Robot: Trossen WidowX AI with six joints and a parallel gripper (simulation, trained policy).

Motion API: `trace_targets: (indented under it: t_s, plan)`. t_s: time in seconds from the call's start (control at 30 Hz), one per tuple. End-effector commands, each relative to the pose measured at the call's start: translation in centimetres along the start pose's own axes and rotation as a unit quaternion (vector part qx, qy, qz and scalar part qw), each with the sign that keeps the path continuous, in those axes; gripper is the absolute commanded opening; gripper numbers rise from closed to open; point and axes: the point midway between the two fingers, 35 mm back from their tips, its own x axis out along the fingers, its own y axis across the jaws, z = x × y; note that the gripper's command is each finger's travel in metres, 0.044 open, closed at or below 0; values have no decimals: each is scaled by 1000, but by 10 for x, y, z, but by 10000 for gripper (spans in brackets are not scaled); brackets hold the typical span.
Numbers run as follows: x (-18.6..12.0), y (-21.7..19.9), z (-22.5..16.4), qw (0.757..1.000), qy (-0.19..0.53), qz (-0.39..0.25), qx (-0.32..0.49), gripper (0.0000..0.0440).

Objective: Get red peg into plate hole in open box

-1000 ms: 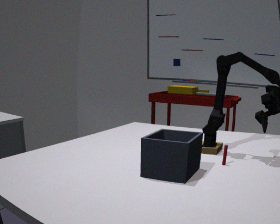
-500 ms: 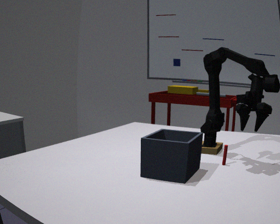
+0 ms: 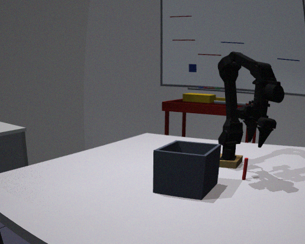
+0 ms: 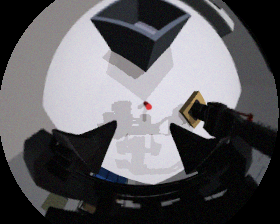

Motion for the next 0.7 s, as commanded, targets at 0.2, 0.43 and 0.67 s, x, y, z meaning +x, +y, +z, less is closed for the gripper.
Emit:
trace_targets:
  t_s: [0.2,0.43,0.67]
  plan:
    - [22,-16,6,998,40,-33,34,440]
    - [50,-18,6,995,67,-41,63,440]
    - [75,-18,7,992,79,-43,90,436]
